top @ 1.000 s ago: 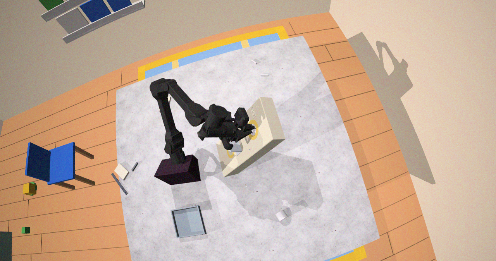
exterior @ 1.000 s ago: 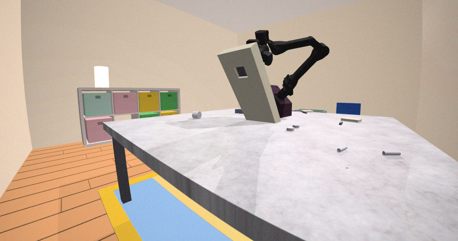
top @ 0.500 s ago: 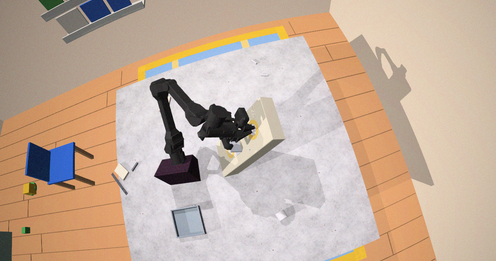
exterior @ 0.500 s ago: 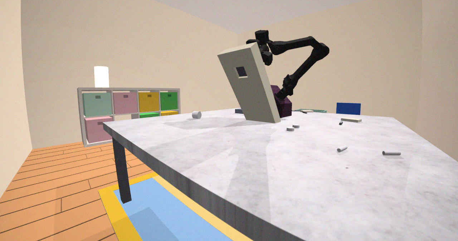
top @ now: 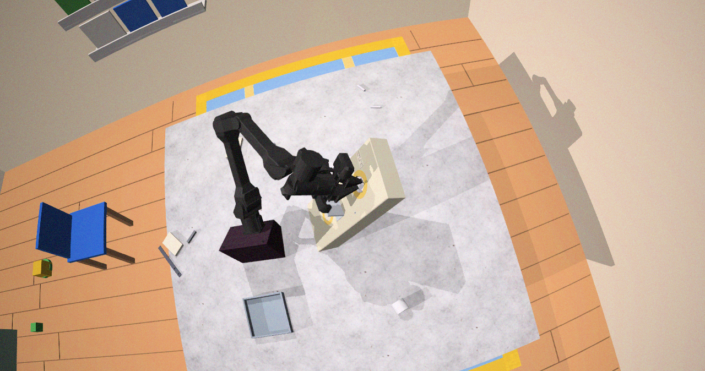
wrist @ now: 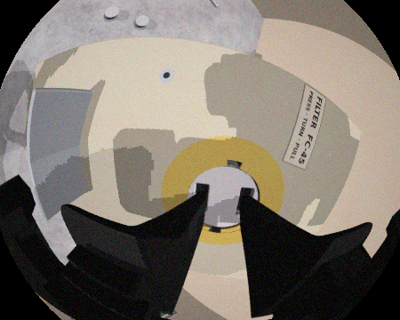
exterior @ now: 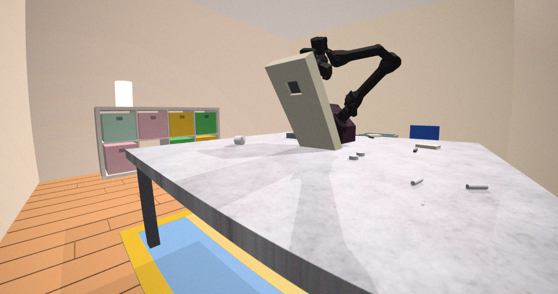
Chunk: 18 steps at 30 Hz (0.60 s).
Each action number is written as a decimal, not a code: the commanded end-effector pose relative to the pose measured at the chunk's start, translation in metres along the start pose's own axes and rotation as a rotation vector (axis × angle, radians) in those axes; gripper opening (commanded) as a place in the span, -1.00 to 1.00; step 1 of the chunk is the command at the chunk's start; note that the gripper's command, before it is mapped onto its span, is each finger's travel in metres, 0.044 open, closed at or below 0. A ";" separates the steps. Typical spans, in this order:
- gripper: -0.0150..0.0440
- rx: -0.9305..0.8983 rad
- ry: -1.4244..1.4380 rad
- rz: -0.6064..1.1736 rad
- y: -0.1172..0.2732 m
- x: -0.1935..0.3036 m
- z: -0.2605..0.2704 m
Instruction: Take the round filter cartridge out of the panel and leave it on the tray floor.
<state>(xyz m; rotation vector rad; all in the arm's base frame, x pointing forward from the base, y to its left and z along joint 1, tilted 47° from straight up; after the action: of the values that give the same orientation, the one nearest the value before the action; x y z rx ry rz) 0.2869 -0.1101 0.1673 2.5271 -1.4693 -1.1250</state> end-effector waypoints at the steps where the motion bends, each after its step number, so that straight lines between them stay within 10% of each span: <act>1: -0.13 -0.001 -0.005 0.003 -0.001 0.001 0.000; 18: -0.13 -0.001 -0.004 0.003 -0.009 0.001 0.000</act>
<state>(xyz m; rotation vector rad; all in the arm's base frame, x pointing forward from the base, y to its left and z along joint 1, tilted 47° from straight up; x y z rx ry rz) 0.2915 -0.1075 0.1664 2.5289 -1.4735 -1.1214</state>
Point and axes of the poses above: the point midway between the two fingers, 35 mm back from their tips, its own y axis back along the fingers, its own z axis across the jaws, x = y × z, the point moved 9 cm from there along y, back along the fingers, and after that the axes turned 1 degree about -y, right-handed, at the moved point
